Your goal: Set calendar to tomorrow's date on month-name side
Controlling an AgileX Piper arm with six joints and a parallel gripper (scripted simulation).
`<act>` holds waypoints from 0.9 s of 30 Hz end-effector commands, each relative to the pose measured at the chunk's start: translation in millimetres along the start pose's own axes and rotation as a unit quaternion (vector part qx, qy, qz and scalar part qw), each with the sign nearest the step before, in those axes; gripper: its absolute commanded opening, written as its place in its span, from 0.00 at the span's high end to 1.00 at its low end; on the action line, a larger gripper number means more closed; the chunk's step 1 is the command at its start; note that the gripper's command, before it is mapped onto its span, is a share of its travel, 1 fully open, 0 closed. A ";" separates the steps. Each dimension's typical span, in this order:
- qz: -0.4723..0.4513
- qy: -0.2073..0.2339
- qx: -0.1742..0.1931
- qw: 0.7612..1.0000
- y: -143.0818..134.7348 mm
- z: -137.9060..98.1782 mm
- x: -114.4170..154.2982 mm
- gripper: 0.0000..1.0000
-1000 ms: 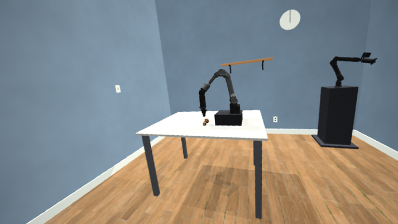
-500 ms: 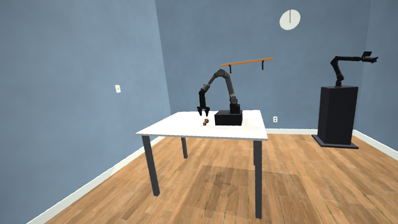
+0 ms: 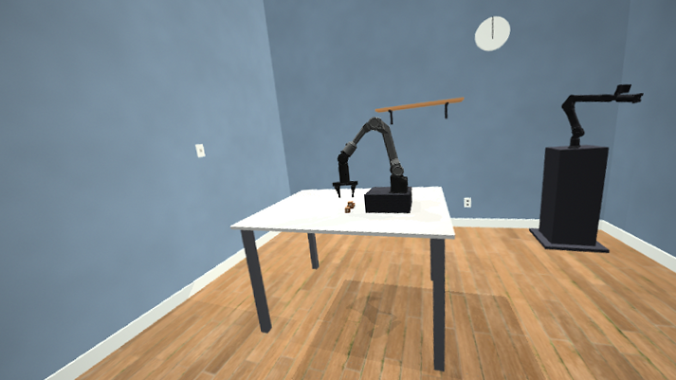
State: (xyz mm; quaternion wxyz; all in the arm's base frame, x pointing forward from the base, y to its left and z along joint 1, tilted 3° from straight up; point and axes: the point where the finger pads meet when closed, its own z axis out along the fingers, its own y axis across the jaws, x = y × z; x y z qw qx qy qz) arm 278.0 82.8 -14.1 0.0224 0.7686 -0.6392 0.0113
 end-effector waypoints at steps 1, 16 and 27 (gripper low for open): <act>-0.001 0.000 -0.001 1.000 0.7 0.9 0.0 0.00; 0.000 0.000 -0.001 1.000 0.7 0.9 0.1 0.41; 0.000 0.000 -0.001 1.000 0.7 0.9 0.1 0.41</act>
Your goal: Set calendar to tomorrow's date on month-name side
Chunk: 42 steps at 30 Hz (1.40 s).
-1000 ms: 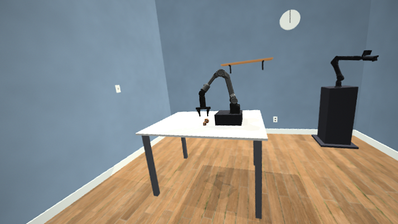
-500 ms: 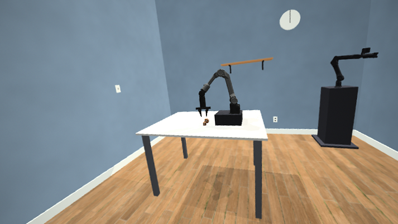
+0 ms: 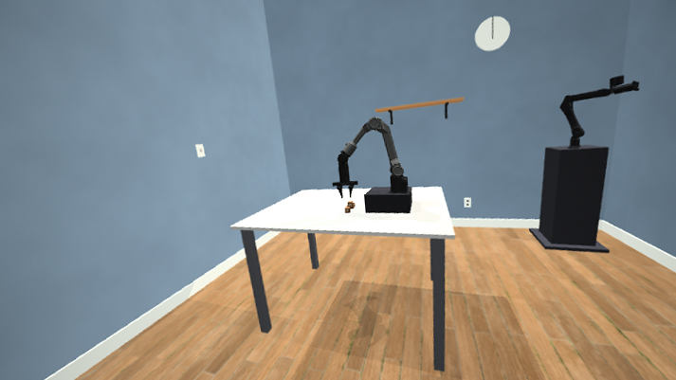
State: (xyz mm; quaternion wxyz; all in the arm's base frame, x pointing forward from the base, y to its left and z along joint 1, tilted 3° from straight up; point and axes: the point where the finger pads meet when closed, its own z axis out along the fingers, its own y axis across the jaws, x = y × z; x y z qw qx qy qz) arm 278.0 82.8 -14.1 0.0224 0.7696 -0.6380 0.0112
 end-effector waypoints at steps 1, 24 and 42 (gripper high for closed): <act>0.001 0.000 -0.001 1.000 0.7 0.9 0.1 0.41; 0.001 -0.001 -0.002 1.000 1.2 6.1 0.3 0.41; 0.001 0.000 -0.002 1.000 1.2 27.2 1.1 0.41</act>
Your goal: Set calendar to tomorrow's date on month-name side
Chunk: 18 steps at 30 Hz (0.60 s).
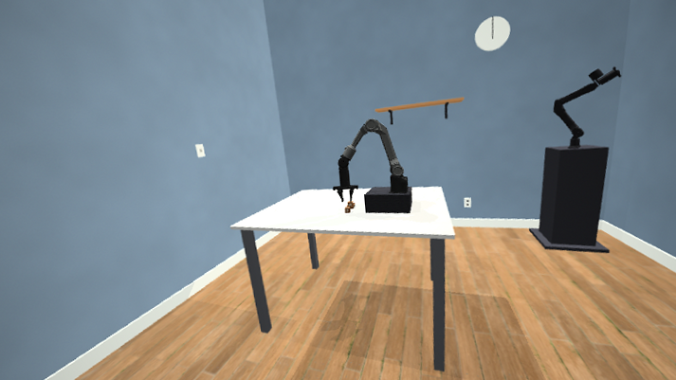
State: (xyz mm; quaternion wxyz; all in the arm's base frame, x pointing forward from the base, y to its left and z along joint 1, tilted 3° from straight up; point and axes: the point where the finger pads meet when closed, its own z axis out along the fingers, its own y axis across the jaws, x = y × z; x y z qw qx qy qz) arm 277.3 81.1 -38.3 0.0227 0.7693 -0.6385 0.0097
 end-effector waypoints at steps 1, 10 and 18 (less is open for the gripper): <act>0.000 0.001 -0.001 1.000 0.8 4.5 0.7 0.41; 0.000 0.001 -0.001 1.000 0.7 15.3 1.0 0.41; 0.000 0.001 -0.001 1.000 0.5 24.5 1.3 0.41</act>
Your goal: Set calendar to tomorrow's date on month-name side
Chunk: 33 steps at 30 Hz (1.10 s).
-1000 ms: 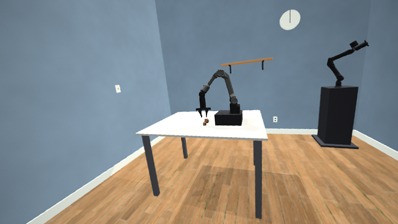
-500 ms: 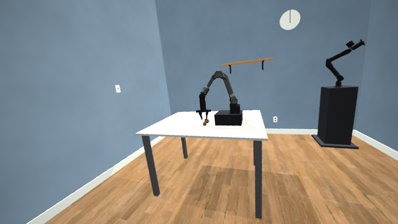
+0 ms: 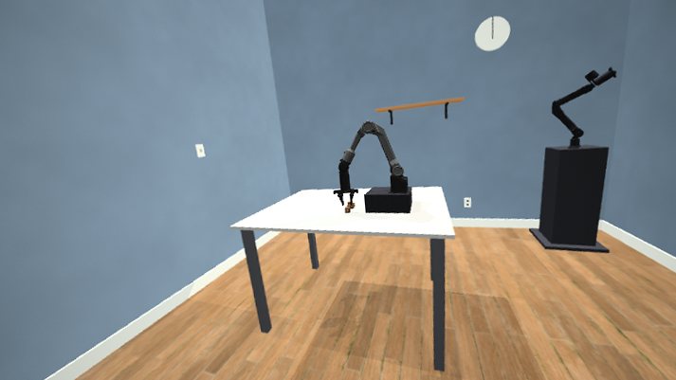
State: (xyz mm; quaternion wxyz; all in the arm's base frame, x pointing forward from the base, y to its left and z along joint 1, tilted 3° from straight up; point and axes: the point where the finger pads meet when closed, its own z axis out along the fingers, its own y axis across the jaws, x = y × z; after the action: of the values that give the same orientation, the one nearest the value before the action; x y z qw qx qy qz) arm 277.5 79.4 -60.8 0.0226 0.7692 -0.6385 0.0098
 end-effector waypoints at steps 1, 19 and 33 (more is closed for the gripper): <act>0.000 0.001 -0.001 1.000 0.8 2.7 0.6 0.41; 0.000 0.000 0.000 1.000 0.4 5.9 0.7 0.41; 0.000 0.000 0.000 1.000 0.4 5.9 0.7 0.41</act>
State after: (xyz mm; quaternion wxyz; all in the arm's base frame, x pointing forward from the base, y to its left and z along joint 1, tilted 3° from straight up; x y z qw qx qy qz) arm 277.8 79.2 -66.0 0.0220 0.7692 -0.6385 0.0102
